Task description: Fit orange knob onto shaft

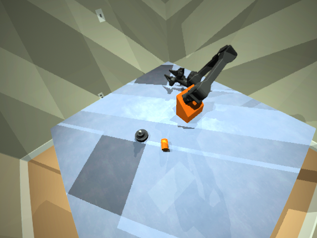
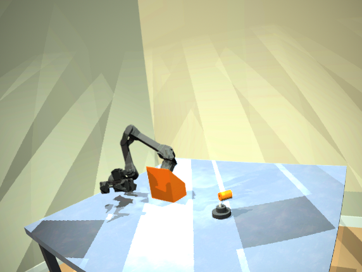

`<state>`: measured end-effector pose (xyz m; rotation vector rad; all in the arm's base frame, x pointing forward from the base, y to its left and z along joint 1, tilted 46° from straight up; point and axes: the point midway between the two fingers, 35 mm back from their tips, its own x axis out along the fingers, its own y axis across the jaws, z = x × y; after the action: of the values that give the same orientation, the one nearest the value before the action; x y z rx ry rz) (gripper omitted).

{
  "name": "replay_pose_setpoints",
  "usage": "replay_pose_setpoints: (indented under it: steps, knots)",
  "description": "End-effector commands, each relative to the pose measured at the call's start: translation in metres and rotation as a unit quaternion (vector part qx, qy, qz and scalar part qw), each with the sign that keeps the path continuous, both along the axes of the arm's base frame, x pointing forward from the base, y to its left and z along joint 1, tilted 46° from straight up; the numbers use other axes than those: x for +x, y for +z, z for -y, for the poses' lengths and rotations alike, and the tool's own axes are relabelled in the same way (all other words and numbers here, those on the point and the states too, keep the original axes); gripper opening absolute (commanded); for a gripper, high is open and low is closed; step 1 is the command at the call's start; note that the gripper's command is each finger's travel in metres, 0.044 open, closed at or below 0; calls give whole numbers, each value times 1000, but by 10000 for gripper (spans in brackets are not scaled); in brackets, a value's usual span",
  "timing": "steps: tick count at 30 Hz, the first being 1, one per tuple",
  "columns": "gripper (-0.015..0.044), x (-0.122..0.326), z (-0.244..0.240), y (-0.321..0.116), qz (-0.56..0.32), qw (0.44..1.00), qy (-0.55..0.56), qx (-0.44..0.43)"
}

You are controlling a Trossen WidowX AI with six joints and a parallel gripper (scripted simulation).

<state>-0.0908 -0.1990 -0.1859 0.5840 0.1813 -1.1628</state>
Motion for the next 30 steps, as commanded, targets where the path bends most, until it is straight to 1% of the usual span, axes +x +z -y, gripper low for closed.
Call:
replay_pose_setpoints:
  steps: [1, 2, 10, 13, 17, 21, 25, 30]
  knots:
    - [426, 0, 0, 0, 1, 1000, 1, 1]
    - [440, 2, 2, 0, 4, 1000, 5, 5]
    - [440, 34, 32, 6, 68, 990, 82, 94]
    - [440, 53, 43, 2, 97, 976, 103, 163]
    - [440, 90, 60, 10, 142, 948, 130, 254]
    - [440, 132, 70, 21, 166, 910, 147, 350]
    - [440, 178, 71, 33, 166, 867, 151, 444]
    - [440, 238, 57, 51, 139, 811, 138, 552]
